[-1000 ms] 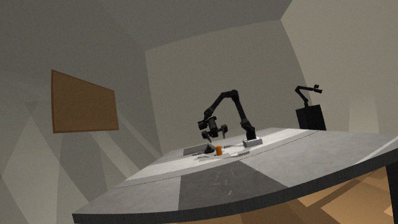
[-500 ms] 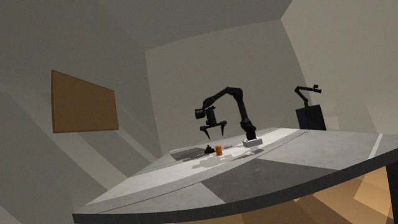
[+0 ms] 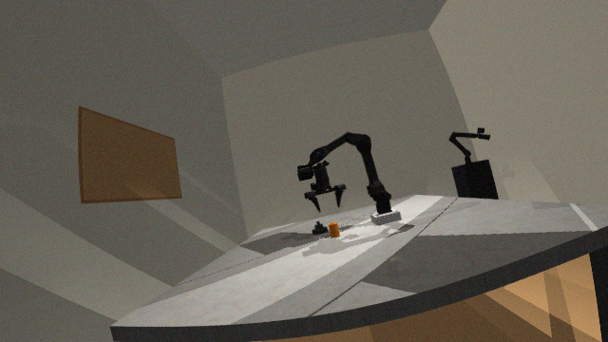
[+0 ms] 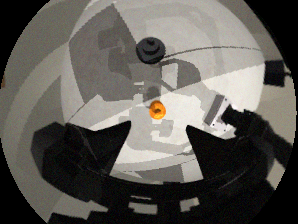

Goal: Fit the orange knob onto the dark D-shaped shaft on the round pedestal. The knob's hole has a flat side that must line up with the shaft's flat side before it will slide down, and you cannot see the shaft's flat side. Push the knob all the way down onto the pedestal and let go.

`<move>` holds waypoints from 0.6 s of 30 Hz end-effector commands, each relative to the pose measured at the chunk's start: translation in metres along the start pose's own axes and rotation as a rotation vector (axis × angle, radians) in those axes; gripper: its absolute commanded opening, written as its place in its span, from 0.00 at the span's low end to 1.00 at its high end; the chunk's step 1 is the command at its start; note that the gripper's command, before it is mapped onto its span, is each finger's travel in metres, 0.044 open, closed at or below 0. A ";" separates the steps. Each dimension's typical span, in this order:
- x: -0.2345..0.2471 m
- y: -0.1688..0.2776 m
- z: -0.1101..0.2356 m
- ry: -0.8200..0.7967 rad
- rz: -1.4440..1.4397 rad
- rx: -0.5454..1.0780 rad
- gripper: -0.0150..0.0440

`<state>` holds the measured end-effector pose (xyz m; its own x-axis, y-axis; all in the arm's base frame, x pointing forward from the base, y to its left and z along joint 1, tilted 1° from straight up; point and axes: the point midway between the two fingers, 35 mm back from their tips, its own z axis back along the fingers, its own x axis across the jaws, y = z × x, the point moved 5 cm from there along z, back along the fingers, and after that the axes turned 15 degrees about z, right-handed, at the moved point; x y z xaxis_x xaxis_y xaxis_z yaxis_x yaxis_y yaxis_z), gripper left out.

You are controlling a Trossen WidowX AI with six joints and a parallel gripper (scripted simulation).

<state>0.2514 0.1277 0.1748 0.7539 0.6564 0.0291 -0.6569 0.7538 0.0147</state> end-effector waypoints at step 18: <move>-0.002 0.001 -0.001 0.006 1.282 -0.007 1.00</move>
<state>0.2499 0.1275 0.1739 -0.0343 0.9990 0.0285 -0.9994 -0.0340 -0.0105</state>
